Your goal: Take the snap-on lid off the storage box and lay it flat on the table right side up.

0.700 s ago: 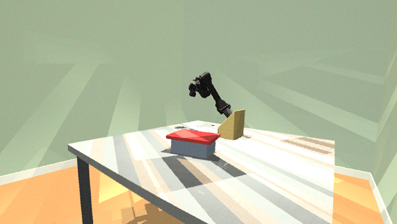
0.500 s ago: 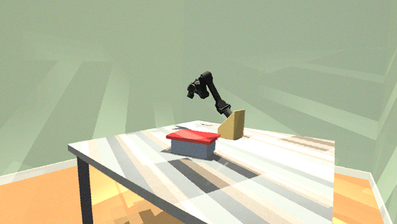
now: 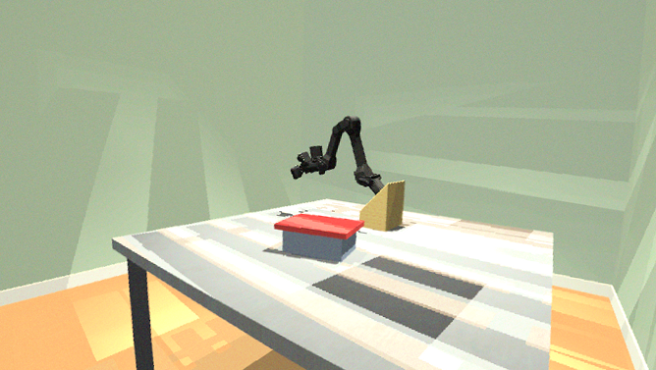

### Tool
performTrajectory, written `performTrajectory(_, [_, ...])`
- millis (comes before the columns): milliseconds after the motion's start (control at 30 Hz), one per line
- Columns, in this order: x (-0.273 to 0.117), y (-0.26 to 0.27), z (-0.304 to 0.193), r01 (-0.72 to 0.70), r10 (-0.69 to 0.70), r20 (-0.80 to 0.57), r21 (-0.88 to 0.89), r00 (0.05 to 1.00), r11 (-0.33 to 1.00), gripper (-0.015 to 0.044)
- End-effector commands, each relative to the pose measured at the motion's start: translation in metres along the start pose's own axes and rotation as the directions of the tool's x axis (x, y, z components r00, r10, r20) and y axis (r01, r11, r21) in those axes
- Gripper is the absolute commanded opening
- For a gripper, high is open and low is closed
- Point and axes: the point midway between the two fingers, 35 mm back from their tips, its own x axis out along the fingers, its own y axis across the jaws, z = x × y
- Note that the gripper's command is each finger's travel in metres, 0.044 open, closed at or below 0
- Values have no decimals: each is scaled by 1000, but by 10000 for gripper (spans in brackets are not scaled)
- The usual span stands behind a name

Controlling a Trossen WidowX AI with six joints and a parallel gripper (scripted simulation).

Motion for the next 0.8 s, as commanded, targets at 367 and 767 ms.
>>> performTrajectory(367, [-77,177,-25,-260,469,-220,601,855,756,235])
performTrajectory(767, [-220,283,-8,-260,816,-289,849,501,460,235])
